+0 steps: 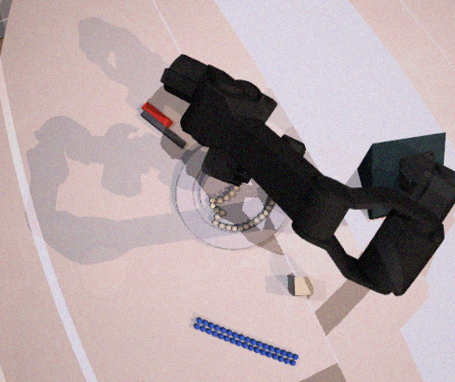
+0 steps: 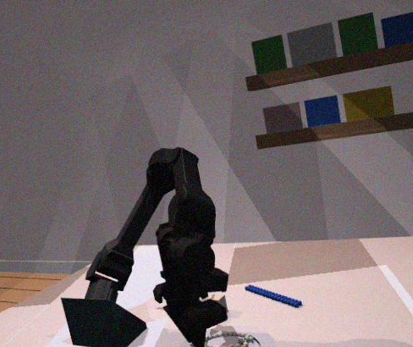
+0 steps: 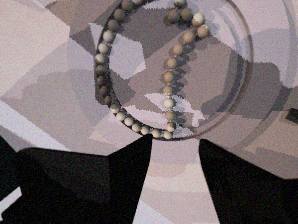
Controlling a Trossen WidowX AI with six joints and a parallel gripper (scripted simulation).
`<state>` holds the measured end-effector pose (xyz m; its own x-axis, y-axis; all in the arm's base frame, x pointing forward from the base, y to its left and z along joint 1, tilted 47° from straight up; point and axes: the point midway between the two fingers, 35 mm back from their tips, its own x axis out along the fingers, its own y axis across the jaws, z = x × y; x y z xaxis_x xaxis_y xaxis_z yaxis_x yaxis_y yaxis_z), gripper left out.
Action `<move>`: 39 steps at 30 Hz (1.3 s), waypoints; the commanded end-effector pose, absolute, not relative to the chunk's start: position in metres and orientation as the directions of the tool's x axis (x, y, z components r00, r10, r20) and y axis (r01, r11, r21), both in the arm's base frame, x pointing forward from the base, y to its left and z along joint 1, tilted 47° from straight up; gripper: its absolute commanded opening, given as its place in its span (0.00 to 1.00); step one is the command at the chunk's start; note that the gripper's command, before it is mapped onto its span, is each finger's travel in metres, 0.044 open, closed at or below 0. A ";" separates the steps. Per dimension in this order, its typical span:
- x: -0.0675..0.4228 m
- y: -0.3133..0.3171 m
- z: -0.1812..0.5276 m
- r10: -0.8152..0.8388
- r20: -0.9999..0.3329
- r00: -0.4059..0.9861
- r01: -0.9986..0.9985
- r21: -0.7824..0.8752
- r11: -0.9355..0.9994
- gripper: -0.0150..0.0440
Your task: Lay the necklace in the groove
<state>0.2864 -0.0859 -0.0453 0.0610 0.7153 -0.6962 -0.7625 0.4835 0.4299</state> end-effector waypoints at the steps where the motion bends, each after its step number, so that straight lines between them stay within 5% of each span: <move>1: 0.286 -0.078 -0.052 0.715 -0.697 0.055 -0.768 0.428 0.476 0.46; 28: 0.287 -0.060 -0.070 0.716 -0.696 0.055 -0.768 0.428 0.476 0.46; 33: 0.287 -0.061 -0.069 0.712 -0.700 0.051 -0.773 0.424 0.472 0.25; 39: 0.287 -0.061 -0.069 0.712 -0.700 0.051 -0.773 0.424 0.472 0.25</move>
<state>0.2870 -0.0613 -0.0689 0.0507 0.7125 -0.6998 -0.7724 0.4721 0.4247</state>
